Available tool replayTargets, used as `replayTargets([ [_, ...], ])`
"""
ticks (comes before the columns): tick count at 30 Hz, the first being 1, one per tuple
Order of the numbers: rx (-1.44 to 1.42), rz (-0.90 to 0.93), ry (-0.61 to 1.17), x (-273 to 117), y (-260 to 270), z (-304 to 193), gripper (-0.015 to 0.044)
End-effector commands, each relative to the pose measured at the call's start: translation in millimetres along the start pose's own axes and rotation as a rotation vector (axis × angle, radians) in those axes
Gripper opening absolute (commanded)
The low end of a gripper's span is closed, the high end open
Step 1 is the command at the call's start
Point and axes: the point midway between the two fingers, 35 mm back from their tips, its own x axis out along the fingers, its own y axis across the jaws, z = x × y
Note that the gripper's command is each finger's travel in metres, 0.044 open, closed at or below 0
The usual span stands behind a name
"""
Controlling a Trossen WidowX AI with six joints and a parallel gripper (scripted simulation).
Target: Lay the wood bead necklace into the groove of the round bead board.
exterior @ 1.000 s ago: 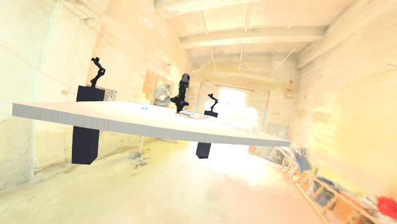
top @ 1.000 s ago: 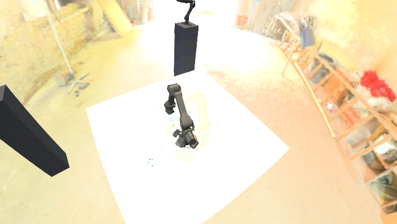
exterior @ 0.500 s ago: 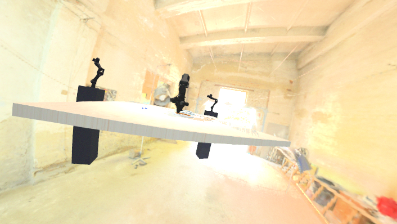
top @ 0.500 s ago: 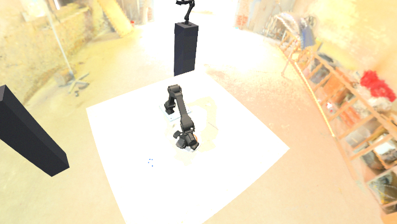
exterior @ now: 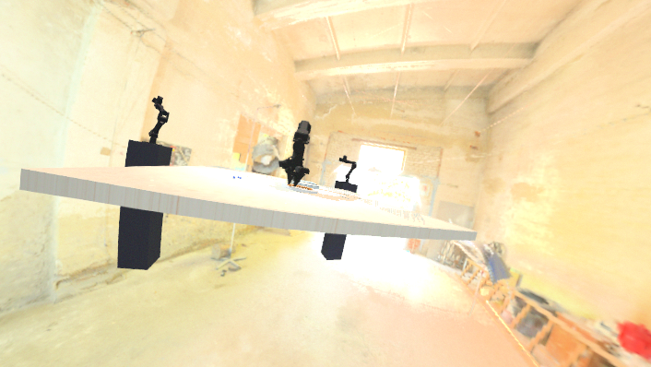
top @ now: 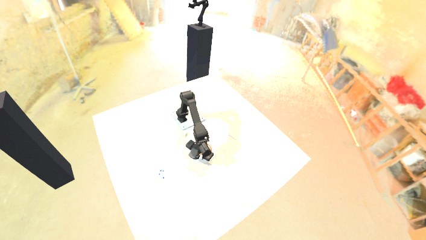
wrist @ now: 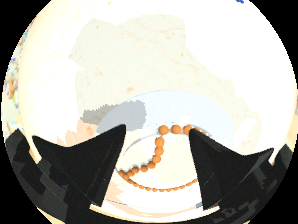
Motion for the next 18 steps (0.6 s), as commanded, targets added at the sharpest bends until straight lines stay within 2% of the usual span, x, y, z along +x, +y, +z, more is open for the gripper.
replayTargets([
  [1,0.004,0.0,0.003,-4.1,-0.2,-0.6,0.0394],
  [3,0.001,-0.004,0.003,-1.3,-1.1,-0.7,0.044],
  [18,0.005,0.0,0.004,-4.7,-1.1,-0.7,0.044],
])
